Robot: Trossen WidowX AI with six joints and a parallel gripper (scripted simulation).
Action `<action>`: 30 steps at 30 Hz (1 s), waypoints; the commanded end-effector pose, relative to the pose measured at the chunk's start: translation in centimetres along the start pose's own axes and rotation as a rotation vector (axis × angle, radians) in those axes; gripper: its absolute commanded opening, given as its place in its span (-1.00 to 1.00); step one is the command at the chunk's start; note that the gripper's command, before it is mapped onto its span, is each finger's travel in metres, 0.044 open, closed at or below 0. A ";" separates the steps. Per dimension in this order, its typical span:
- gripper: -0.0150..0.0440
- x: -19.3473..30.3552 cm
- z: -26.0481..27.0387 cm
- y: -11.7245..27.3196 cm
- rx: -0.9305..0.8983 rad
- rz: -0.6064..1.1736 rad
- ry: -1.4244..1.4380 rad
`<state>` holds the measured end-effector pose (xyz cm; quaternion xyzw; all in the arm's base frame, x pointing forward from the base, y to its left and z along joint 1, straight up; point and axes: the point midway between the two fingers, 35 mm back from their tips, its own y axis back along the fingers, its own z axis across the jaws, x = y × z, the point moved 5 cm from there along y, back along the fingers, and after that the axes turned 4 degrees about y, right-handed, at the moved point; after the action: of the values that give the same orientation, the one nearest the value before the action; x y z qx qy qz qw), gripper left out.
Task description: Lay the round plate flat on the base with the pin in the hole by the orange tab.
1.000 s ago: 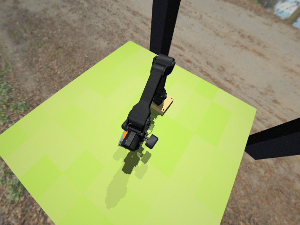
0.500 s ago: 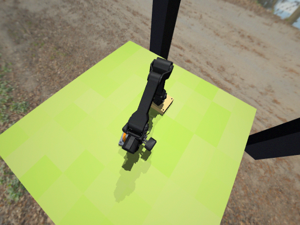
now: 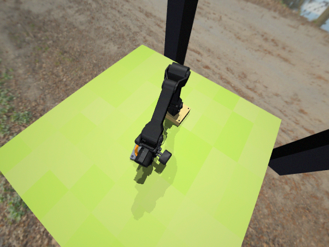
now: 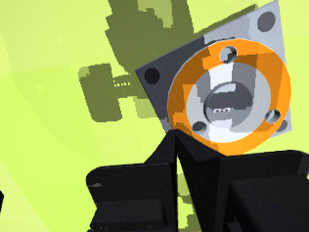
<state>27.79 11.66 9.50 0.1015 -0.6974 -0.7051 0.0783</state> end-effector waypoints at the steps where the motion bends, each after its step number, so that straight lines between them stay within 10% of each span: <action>1: -0.49 0.7 -0.3 0.0 0.004 0.001 -0.002; 30: -0.49 3.0 -2.2 0.1 0.006 0.003 -0.002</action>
<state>25.70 9.28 9.52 0.0999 -0.6978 -0.7051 0.0770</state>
